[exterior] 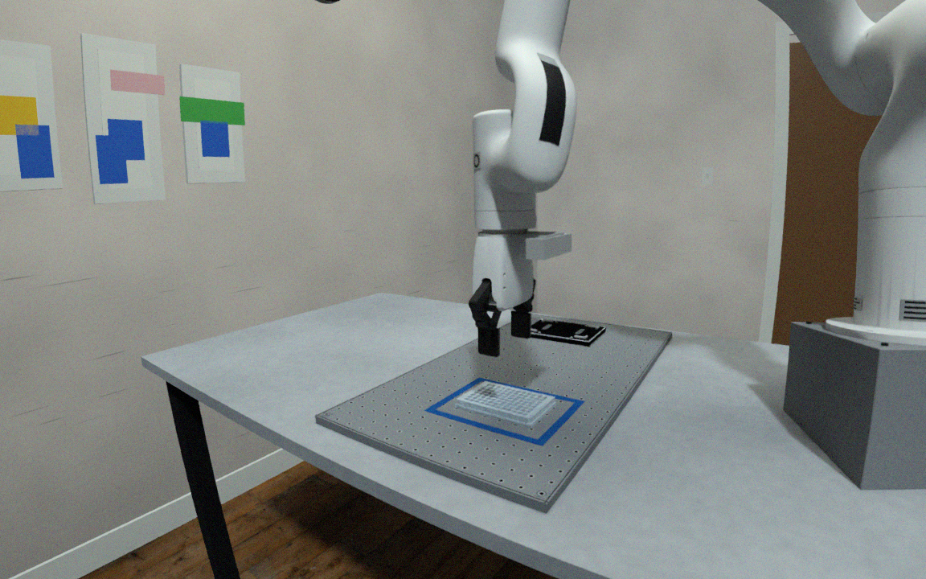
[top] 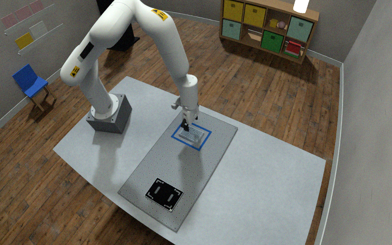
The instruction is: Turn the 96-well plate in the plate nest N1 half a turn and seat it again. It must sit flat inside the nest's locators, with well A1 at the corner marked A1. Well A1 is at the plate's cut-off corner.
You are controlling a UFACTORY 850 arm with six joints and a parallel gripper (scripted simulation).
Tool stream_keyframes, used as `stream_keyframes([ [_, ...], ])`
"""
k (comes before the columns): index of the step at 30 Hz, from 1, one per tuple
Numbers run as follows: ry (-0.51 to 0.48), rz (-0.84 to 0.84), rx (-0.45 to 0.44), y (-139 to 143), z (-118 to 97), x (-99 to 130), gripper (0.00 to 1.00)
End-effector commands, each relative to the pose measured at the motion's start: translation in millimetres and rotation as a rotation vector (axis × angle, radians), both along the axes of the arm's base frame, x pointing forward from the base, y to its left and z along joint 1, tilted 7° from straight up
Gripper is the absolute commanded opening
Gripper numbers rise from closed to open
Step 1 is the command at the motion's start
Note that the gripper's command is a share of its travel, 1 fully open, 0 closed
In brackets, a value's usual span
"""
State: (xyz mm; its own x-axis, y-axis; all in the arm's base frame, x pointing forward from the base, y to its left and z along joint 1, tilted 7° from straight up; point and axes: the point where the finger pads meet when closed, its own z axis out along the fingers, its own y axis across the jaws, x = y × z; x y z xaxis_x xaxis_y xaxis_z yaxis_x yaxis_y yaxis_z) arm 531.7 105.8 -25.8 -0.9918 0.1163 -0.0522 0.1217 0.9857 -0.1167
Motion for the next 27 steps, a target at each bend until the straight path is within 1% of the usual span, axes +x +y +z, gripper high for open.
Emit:
stream_keyframes([
  [1,0.000,0.000,0.001,0.4,2.5,0.7,1.00],
  [17,0.000,0.000,0.001,0.4,2.5,0.7,1.00],
  [19,0.008,0.066,-0.001,0.4,2.6,0.7,1.00],
  [21,0.008,0.066,-0.001,0.4,2.6,0.7,1.00],
  [27,0.033,0.265,-0.009,0.4,2.6,0.7,1.00],
])
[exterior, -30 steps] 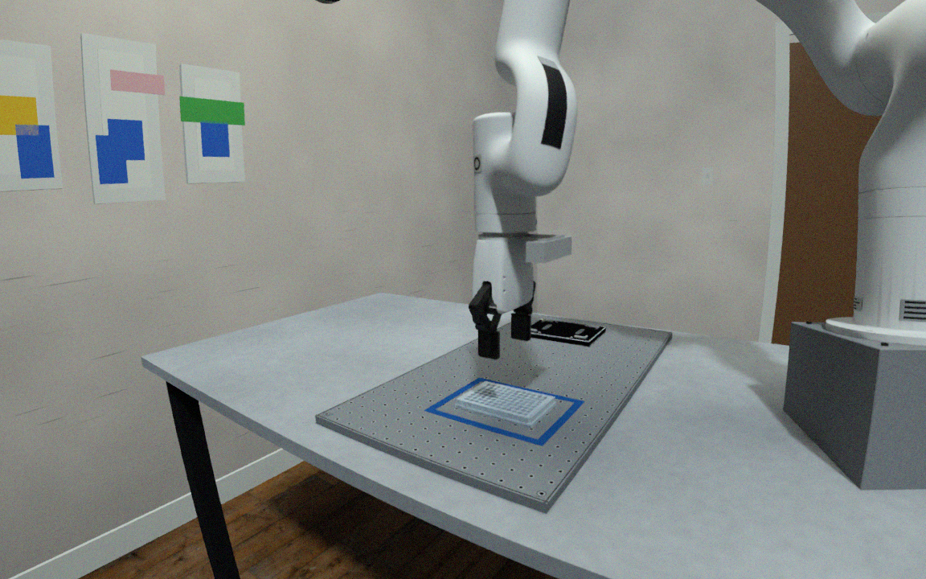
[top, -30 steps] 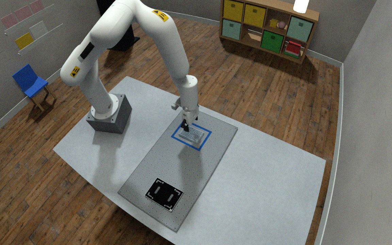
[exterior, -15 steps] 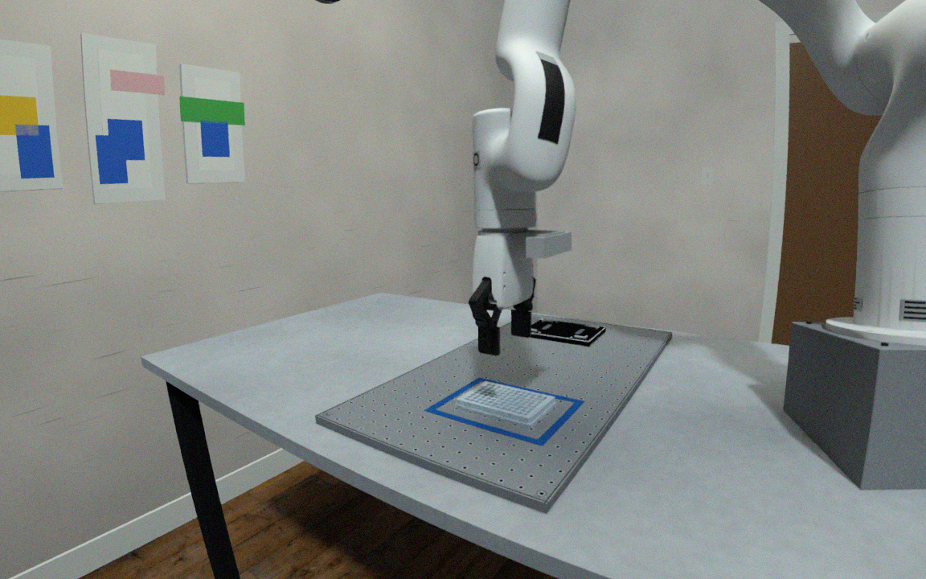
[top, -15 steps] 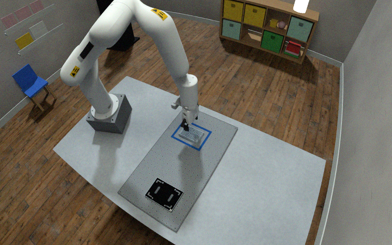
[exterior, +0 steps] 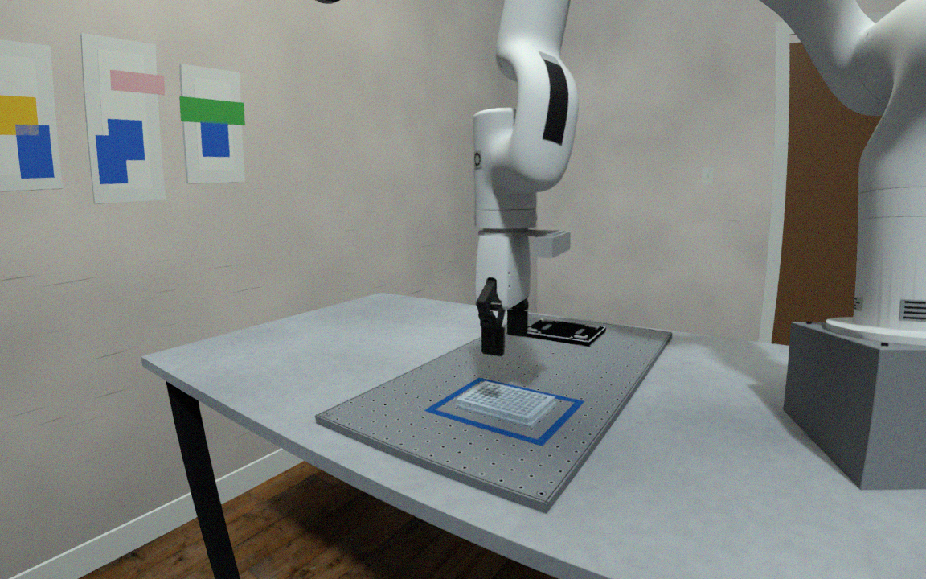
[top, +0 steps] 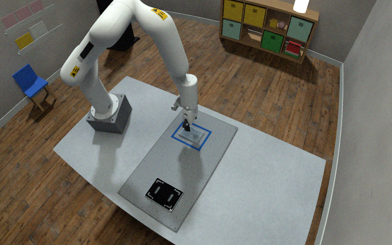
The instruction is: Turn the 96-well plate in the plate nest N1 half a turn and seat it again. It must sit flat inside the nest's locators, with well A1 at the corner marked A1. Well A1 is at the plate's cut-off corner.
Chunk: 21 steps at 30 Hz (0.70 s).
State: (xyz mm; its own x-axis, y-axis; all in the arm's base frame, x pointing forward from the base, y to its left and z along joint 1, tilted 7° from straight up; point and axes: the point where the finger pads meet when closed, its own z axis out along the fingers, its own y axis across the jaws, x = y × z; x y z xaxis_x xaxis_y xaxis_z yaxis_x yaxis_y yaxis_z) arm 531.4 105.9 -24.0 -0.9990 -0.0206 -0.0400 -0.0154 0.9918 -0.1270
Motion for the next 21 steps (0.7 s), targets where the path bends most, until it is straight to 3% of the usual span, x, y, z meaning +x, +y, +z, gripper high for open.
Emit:
stream_keyframes([
  [1,0.025,0.161,-0.001,0.3,0.8,1.0,1.00],
  [21,0.099,0.756,-0.025,0.3,0.8,1.0,1.00],
])
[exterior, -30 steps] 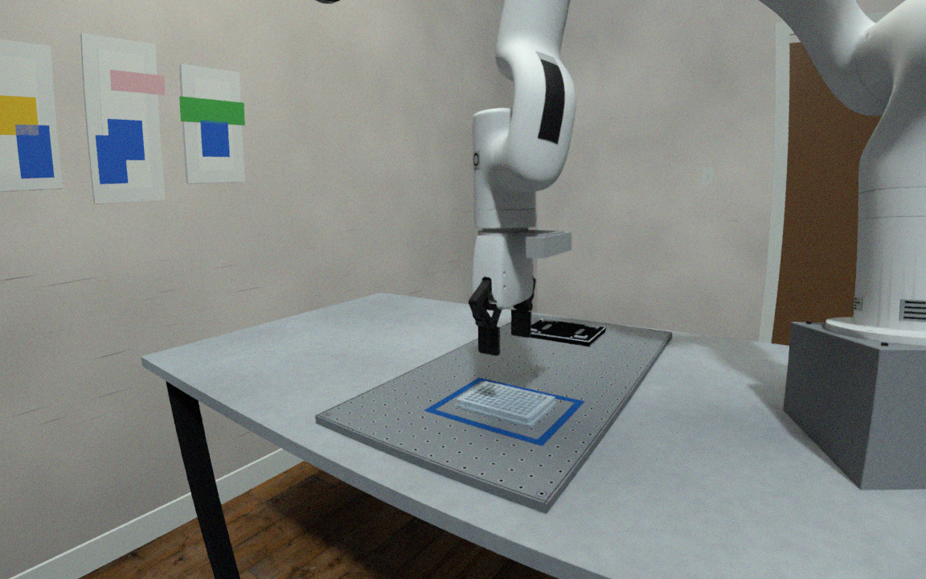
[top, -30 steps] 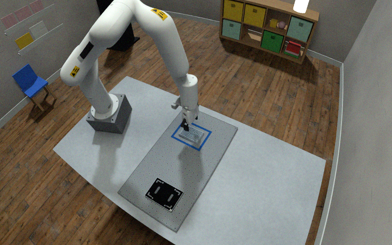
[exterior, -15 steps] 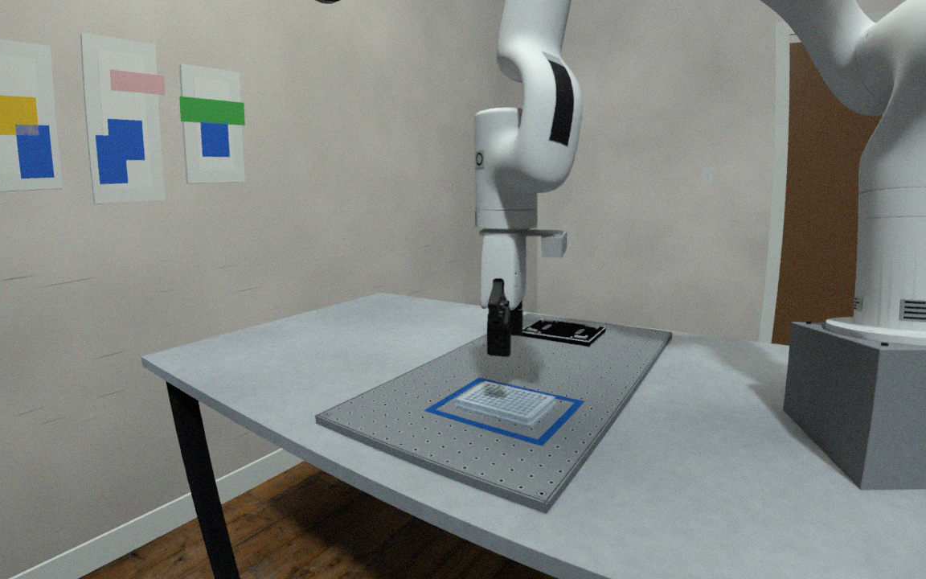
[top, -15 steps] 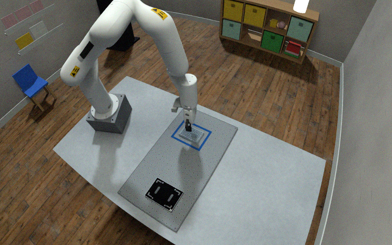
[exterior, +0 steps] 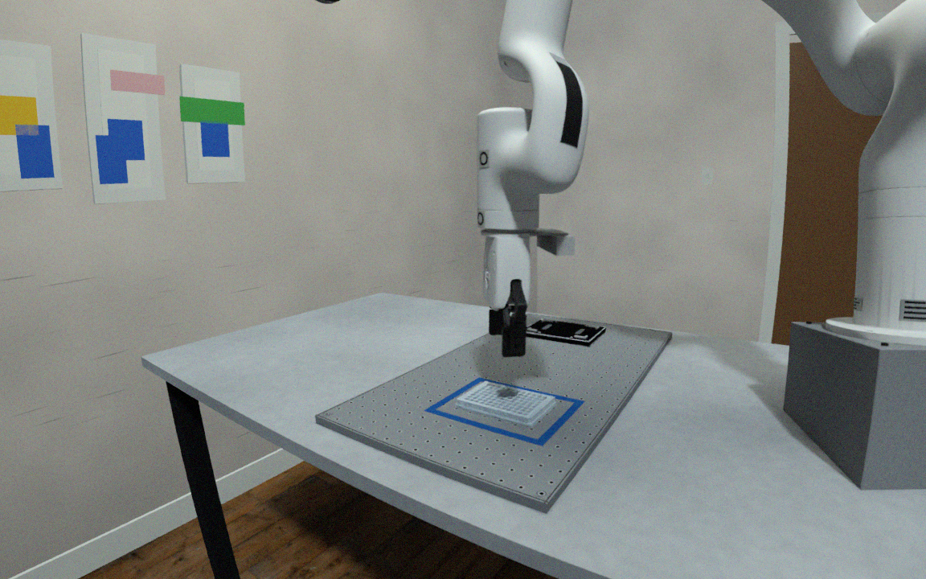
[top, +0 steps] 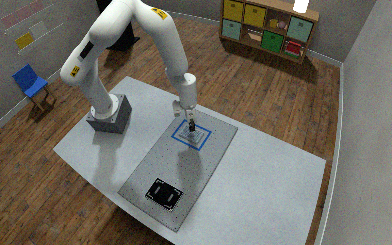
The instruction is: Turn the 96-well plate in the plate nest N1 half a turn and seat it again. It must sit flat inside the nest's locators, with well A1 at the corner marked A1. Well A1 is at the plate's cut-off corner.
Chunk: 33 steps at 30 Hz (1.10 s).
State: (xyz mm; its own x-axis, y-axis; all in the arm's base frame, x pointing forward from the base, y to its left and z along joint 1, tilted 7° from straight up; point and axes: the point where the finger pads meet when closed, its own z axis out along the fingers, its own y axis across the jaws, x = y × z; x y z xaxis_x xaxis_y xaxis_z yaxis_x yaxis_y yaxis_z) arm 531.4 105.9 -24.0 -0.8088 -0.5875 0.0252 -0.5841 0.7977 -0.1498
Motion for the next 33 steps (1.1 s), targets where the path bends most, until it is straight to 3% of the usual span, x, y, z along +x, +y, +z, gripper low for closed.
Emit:
stream_keyframes([
  [1,0.054,0.180,0.006,0.3,0.8,1.0,1.00],
  [22,0.134,0.808,-0.029,0.3,0.8,1.0,1.00],
  [30,0.134,0.812,-0.029,0.3,0.8,1.0,1.00],
  [33,0.146,0.911,-0.035,-0.9,-9.1,1.4,1.00],
])
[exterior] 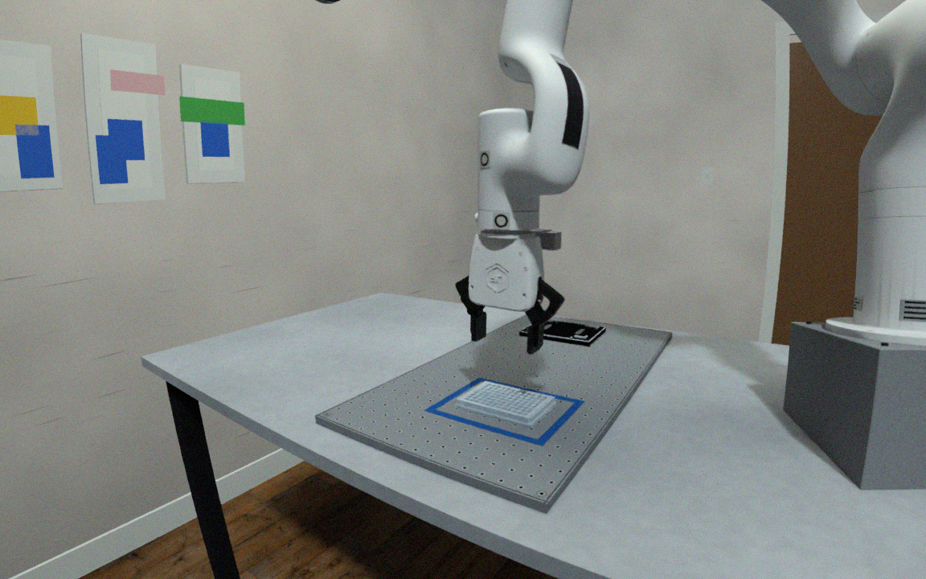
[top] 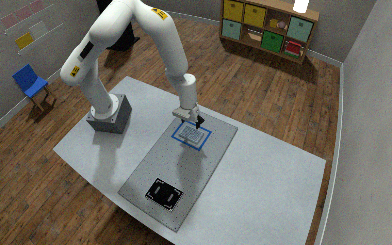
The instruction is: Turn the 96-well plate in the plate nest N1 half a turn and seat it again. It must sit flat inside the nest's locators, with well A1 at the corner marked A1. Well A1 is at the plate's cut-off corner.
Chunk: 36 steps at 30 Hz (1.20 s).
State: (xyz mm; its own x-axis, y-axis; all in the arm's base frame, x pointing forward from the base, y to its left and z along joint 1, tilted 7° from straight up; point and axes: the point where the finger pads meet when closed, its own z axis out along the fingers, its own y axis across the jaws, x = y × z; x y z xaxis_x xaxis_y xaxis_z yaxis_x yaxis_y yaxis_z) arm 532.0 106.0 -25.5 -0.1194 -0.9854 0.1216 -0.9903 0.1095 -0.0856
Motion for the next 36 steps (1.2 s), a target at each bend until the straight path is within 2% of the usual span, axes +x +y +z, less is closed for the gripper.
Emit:
stream_keyframes([
  [1,0.050,0.126,0.003,-1.0,-7.7,0.8,1.00],
  [6,0.070,0.291,-0.006,-1.0,-7.7,0.8,1.00],
  [8,0.070,0.291,-0.006,-1.0,-7.7,0.8,1.00],
  [23,0.132,0.787,-0.034,-1.0,-7.7,0.7,1.00],
  [25,0.132,0.787,-0.034,-1.0,-7.7,0.7,1.00],
  [36,0.176,1.150,-0.054,-1.0,-7.7,0.8,1.00],
])
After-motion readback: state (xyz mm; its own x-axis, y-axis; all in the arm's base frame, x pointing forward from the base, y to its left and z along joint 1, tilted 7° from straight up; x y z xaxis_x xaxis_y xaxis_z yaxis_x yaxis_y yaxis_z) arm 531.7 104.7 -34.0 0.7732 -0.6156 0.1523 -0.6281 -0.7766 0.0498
